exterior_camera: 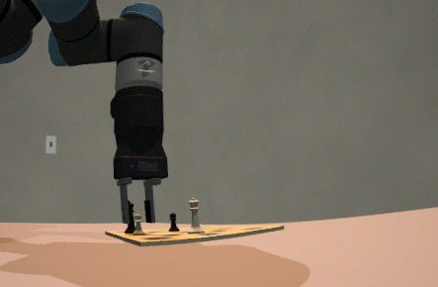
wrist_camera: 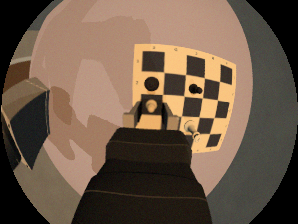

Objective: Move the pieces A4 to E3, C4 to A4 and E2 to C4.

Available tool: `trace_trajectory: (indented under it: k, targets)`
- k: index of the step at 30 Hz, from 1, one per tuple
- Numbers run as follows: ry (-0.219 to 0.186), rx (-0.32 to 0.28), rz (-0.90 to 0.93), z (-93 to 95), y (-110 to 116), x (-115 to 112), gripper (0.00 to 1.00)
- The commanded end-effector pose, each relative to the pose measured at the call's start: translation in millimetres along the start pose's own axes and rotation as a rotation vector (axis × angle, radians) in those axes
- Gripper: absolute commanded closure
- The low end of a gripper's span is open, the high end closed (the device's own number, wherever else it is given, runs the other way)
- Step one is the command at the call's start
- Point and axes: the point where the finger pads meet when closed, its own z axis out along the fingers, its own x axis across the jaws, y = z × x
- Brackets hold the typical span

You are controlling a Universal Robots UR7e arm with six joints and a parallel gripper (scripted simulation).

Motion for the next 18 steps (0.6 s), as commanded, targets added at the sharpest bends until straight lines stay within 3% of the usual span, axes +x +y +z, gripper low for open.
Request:
trace_trajectory:
  k: [1, 18]
  targets:
    - [-0.003, 0.002, 0.000, -9.1, -0.5, -1.3, 0.32]
    - [0.002, 0.000, 0.000, -50.2, 0.4, 1.8, 0.32]
